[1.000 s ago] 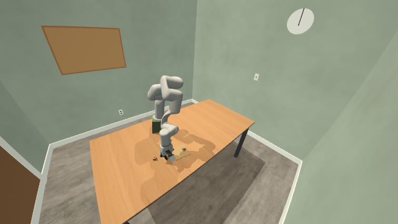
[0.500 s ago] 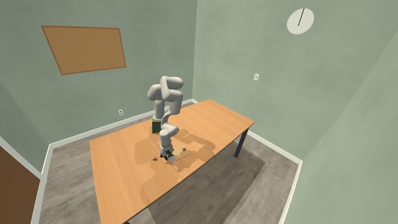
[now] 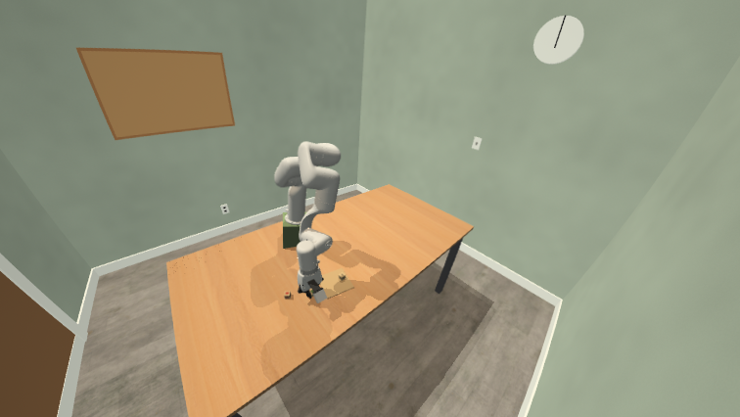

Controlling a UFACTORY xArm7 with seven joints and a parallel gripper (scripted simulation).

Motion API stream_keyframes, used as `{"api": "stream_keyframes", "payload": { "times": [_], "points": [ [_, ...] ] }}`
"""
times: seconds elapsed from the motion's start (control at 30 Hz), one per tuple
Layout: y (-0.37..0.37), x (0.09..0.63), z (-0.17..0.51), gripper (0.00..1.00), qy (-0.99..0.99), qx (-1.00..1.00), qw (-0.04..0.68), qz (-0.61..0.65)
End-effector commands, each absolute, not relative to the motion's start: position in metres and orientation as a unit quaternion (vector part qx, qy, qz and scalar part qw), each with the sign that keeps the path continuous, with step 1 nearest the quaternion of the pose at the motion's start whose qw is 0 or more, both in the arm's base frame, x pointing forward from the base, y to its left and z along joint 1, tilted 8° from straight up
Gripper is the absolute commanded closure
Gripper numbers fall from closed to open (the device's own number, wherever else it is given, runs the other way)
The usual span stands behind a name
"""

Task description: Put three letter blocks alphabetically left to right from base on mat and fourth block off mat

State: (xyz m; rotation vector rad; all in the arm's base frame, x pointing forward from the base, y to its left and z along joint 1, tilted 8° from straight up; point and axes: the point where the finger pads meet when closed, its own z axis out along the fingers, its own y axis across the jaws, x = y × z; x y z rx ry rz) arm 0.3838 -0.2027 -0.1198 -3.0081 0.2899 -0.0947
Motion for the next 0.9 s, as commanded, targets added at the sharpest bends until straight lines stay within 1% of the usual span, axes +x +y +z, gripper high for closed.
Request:
{"api": "stream_keyframes", "payload": {
  "times": [0.0,0.7,0.73,0.8,0.83,0.87],
  "points": [
    [-0.2036,0.3851,-0.1212,0.79,0.095,-0.993,0.058,-0.032],
    [-0.2036,0.3851,-0.1212,0.79,0.095,-0.993,0.058,-0.032],
    [-0.2036,0.3851,-0.1212,0.74,0.095,-0.993,0.058,-0.032],
    [-0.2036,0.3851,-0.1212,0.74,0.095,-0.993,0.058,-0.032],
    [-0.2036,0.3851,-0.1212,0.70,0.095,-0.993,0.058,-0.032],
    [-0.2036,0.3851,-0.1212,0.70,0.095,-0.993,0.058,-0.032]
  ]
}}
